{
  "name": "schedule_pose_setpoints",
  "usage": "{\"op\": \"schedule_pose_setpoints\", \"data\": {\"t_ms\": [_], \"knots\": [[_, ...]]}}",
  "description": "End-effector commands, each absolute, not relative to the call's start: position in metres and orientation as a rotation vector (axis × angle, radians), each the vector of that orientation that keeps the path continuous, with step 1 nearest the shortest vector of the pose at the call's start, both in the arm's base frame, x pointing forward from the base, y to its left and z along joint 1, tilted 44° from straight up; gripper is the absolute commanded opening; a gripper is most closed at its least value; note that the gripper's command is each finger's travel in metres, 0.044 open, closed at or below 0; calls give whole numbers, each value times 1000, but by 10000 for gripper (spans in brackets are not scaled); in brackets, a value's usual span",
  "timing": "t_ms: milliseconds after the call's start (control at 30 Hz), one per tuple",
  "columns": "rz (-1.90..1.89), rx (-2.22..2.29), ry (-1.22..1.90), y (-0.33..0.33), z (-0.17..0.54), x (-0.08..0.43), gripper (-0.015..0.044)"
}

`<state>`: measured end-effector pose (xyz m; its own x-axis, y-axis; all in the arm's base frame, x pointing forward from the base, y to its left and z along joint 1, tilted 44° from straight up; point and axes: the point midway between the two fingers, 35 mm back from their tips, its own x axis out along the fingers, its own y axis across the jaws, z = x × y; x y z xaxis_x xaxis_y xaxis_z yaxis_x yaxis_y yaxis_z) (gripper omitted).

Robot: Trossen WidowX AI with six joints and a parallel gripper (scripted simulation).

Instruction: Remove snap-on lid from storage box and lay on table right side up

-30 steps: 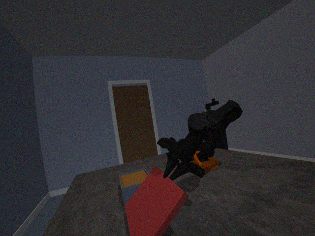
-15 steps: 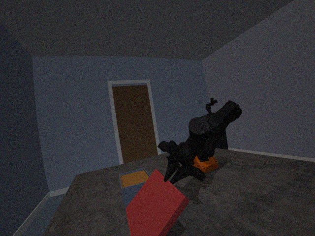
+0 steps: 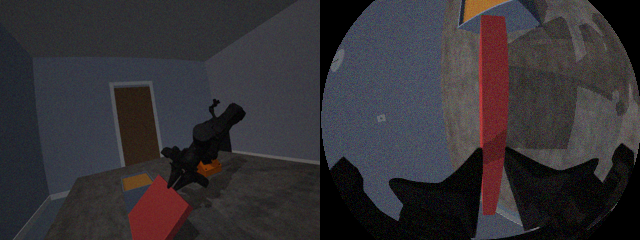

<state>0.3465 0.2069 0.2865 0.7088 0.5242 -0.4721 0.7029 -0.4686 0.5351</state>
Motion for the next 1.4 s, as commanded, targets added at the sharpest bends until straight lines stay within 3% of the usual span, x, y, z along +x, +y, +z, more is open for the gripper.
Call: {"op": "schedule_pose_setpoints", "data": {"t_ms": [0, 1367], "knots": [[-320, 2187, 918, 207, 283, 347, 0], [-320, 2188, 918, 230, 260, 345, 0]]}}
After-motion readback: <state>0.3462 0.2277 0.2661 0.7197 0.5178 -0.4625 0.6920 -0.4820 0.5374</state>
